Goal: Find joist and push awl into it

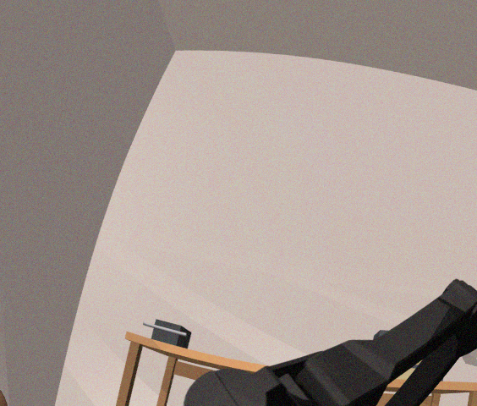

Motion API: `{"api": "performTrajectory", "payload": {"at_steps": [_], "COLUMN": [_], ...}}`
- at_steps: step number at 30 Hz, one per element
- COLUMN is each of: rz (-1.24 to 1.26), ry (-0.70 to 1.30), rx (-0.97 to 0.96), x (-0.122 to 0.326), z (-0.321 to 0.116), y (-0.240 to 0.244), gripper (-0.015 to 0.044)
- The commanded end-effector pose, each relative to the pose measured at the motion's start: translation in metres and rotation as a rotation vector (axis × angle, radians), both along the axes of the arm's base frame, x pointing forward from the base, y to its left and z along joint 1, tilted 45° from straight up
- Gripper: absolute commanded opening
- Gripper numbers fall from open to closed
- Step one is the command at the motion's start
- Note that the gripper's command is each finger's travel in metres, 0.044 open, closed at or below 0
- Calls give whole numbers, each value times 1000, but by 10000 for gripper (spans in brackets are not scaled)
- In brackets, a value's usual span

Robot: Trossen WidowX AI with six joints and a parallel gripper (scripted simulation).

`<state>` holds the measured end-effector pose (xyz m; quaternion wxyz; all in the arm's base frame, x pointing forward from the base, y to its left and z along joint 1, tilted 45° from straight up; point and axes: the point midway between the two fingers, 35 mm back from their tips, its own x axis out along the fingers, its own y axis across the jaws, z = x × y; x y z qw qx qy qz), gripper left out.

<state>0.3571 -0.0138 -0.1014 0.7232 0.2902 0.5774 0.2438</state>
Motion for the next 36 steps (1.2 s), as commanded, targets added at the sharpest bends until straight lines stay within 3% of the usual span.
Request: {"api": "performTrajectory", "payload": {"at_steps": [1,36], "rz": [2,2], "ry": [-1,-3], "rx": [-10,-17], "x": [1,3], "z": [-10,-75], "y": [-10,-81], "gripper": [0,0]}}
